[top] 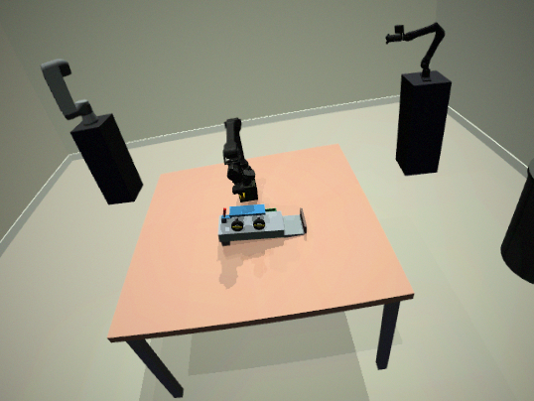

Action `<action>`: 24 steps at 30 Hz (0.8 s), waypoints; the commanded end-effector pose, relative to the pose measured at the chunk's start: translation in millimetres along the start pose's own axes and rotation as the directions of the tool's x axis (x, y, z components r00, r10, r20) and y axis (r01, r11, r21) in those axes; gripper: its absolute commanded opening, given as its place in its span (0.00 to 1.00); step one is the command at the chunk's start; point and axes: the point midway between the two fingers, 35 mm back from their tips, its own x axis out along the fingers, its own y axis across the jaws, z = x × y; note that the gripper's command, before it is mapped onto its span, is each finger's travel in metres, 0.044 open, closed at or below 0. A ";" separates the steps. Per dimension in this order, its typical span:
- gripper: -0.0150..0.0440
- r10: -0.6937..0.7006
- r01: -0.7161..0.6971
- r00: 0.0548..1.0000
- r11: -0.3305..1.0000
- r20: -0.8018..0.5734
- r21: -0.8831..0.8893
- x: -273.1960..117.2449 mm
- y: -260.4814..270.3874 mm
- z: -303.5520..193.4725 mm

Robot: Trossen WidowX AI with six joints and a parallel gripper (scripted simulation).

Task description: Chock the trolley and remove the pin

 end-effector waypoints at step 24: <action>0.25 0.000 0.000 1.000 1.000 0.013 0.001 6.2 -18.0 99.6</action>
